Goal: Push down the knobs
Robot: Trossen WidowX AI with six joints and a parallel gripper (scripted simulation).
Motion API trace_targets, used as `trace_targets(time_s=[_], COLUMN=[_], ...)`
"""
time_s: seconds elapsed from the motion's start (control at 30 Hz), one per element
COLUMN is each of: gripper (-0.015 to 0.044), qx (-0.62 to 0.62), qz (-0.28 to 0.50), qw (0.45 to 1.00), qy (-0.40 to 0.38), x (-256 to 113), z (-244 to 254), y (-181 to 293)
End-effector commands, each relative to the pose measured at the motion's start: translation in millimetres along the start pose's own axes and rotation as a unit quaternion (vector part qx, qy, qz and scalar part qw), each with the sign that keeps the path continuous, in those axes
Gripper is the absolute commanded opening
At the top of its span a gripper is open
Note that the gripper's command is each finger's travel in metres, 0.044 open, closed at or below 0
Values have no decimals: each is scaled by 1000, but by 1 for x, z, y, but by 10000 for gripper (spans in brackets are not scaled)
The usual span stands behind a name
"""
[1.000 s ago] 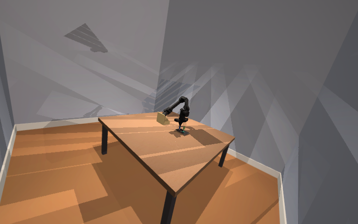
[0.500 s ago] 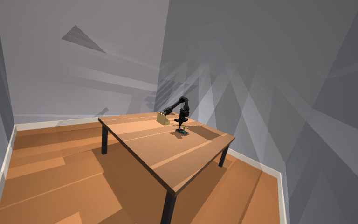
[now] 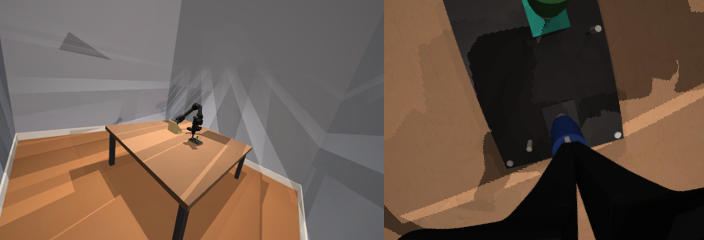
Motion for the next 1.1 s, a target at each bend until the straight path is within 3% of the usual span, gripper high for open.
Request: trace_targets(time_s=[0.0,1.07], gripper=[0,0], qx=[-9,-9], qz=[7,7], qw=[1000,1000], qy=[-1,-2], x=[12,15], z=[2,2], y=[-2,-2])
Point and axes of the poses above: the point midway between the two fingers, 35 mm back from their tips, its own x axis out along the fingers, its own z axis across the jaws, y = z × x, the point moved 1 cm from there along -x, back along the fingers, and after that the axes turned 7 degrees about -x, right-handed, at the moved point
